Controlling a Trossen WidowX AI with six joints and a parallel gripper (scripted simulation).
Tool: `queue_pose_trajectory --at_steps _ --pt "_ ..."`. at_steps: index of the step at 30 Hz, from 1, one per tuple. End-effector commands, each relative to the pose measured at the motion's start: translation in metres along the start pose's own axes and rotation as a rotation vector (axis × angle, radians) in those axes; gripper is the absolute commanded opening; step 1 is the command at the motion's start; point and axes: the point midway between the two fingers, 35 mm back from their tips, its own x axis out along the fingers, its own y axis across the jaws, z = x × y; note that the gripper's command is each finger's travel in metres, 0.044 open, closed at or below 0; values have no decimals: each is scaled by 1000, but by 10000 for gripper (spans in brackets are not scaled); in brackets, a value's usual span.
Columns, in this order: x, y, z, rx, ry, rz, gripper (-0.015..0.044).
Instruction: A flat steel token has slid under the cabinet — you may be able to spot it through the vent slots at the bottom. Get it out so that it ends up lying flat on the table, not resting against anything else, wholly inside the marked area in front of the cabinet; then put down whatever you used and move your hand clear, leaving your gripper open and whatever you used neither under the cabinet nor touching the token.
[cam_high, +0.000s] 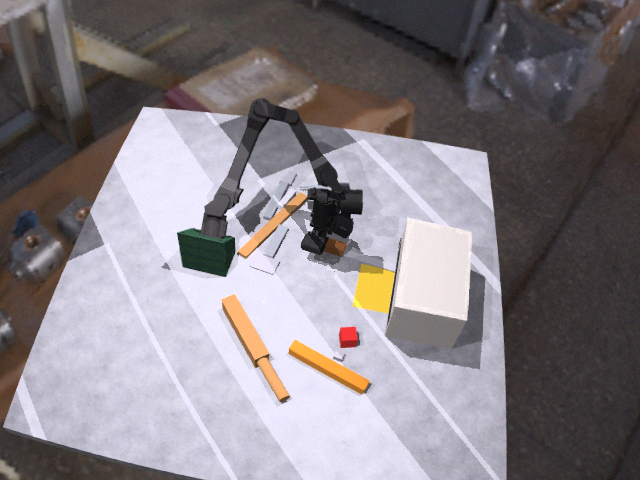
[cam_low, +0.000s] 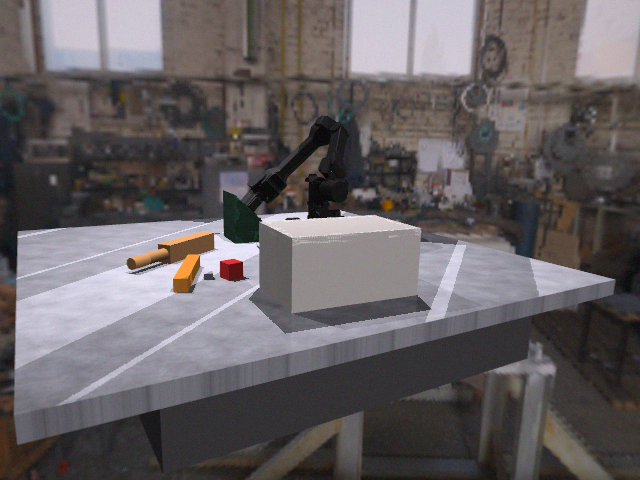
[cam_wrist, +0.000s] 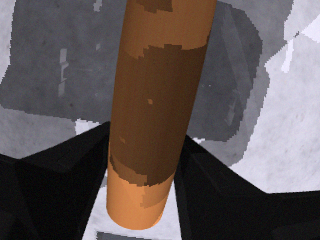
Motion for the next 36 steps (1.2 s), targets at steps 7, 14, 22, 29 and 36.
queue_pose_trajectory --at_steps 7,14,22,29,36 --pt "1 0 -15 8 5 -1 0" --pt "1 1 -24 9 5 -1 0" --pt "1 2 -34 9 6 -1 0" --pt "1 3 -42 9 6 -1 0" --pt "1 3 -50 10 6 -1 0"
